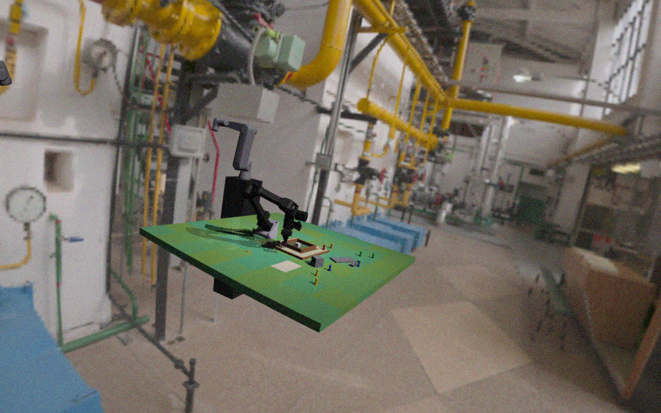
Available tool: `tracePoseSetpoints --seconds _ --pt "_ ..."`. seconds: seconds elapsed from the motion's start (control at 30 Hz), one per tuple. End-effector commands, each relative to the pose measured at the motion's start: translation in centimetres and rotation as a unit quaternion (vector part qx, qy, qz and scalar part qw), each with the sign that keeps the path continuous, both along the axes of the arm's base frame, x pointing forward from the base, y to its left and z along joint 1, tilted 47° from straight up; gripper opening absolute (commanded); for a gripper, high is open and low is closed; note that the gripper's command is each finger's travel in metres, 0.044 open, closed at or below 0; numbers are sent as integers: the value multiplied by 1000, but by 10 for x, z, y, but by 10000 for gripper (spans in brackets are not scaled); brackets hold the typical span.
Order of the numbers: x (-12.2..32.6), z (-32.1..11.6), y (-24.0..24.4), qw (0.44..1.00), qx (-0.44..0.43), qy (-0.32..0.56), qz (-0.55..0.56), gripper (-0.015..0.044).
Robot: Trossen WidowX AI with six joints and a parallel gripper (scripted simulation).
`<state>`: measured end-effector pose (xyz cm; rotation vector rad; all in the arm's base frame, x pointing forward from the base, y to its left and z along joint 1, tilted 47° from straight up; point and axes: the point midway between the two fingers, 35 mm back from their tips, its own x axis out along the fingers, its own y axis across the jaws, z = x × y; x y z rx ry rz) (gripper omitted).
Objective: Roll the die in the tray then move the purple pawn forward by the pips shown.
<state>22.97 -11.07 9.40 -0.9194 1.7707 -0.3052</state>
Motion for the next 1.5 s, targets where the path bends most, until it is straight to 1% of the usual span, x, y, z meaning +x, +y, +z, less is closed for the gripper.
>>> tracePoseSetpoints --seconds 0.0,0.5,0.83,0.97,1.07,1.2,1.33,1.47 --pt "-3 -7 -8 1000 -3 3 3 0" --pt "-5 -19 -20 1000 -3 3 2 0" --pt "-3 -14 -15 1000 -1 0 0 263" --pt "3 16 16 1000 -1 3 2 368" --pt "3 18 18 1000 -2 3 3 440" --pt "3 15 27 1000 1 -9 -6 440" --pt "0 3 78 995 6 -73 -64 440" --pt "-16 -5 126 982 -4 -133 -131 440"
